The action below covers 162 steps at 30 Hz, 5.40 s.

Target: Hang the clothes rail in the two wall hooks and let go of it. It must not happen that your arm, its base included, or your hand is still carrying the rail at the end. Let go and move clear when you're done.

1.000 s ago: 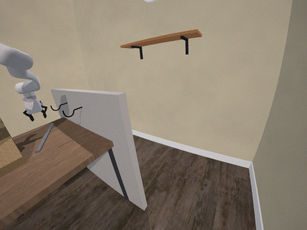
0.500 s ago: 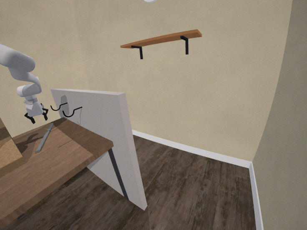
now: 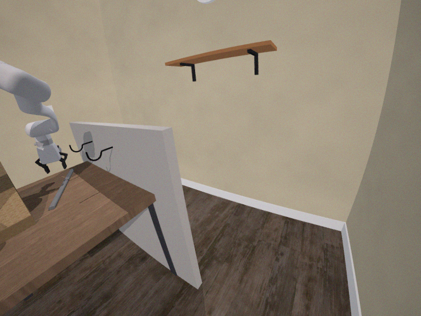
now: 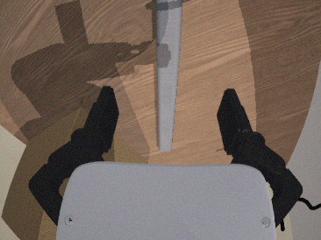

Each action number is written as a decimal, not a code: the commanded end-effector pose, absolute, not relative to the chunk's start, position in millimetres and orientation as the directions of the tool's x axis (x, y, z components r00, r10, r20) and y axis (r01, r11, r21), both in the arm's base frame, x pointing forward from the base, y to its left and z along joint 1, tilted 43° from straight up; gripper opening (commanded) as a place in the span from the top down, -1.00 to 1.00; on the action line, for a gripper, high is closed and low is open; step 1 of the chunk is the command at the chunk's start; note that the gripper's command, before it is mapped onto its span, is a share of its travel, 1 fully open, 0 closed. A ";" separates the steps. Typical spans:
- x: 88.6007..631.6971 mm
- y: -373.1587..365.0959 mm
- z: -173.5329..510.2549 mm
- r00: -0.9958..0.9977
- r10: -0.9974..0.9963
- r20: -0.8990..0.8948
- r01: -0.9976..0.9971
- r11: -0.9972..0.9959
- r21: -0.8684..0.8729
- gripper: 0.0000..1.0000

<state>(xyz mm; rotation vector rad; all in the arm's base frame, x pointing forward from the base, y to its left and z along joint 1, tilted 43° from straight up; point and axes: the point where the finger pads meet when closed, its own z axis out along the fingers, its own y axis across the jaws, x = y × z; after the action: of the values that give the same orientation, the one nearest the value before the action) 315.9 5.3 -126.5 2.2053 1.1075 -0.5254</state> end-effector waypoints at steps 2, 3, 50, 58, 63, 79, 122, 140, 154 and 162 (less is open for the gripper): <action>316.5 1.1 -133.1 0.572 0.579 -0.582 0.817 -0.464 0.342 -1.00; 316.4 0.0 -134.3 0.572 0.579 -0.582 0.817 -0.464 0.342 -1.00; 313.3 -27.8 -164.8 0.572 0.579 -0.582 0.817 -0.464 0.342 -1.00; 312.9 -31.4 -168.8 0.572 0.578 -0.582 0.817 -0.464 0.342 -1.00; 312.7 -33.7 -171.2 0.572 0.578 -0.582 0.817 -0.464 0.342 -1.00; 312.0 -40.0 -178.1 0.572 0.578 -0.582 0.817 -0.464 0.342 -1.00; 310.5 -53.0 -192.4 0.572 0.578 -0.582 0.817 -0.464 0.342 -1.00; 309.8 -59.7 -199.7 0.572 0.578 -0.582 0.817 -0.464 0.342 -1.00; 309.8 -59.7 -199.7 0.572 0.578 -0.582 0.817 -0.464 0.342 -1.00; 310.0 -57.9 -197.8 0.572 0.578 -0.582 0.817 -0.464 0.342 1.00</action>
<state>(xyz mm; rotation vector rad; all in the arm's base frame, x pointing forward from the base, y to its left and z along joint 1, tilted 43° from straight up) 308.5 -61.2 -199.3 2.2051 1.1074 -0.5252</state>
